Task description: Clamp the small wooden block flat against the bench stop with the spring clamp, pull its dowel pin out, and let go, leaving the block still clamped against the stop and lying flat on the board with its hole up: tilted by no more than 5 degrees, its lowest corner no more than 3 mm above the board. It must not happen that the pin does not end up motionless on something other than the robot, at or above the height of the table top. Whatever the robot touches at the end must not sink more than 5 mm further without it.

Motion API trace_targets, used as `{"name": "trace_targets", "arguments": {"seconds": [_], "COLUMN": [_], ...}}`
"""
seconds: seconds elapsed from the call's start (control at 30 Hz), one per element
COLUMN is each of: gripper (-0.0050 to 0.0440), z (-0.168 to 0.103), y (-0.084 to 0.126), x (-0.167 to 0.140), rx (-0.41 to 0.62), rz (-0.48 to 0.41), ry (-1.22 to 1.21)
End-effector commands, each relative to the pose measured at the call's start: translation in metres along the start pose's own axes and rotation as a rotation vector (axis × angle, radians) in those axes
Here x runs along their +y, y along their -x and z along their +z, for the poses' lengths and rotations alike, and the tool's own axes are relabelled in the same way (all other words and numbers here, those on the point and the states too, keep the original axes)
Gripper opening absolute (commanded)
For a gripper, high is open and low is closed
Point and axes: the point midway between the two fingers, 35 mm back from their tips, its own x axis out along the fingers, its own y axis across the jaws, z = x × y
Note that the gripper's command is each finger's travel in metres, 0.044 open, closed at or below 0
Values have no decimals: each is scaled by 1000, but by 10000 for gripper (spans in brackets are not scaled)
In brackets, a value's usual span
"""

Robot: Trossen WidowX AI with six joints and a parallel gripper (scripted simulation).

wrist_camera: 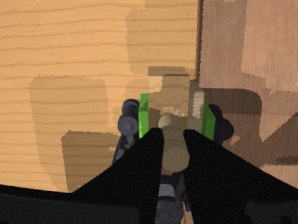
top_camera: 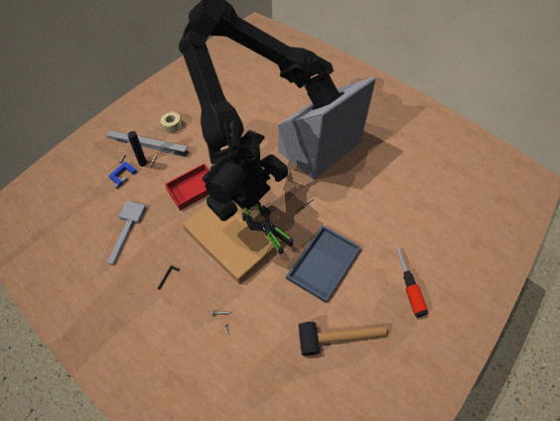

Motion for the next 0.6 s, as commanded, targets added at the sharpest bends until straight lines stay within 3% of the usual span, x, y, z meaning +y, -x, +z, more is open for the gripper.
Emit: {"name": "trace_targets", "arguments": {"seconds": [0.0, 0.4, 0.57], "gripper": [0, 0, 0], "z": [0, 0, 0], "y": [3, 3, 3], "x": [0, 0, 0], "rx": [2, 1, 1], "rz": [3, 4, 4], "ry": [79, 460, 509]}}
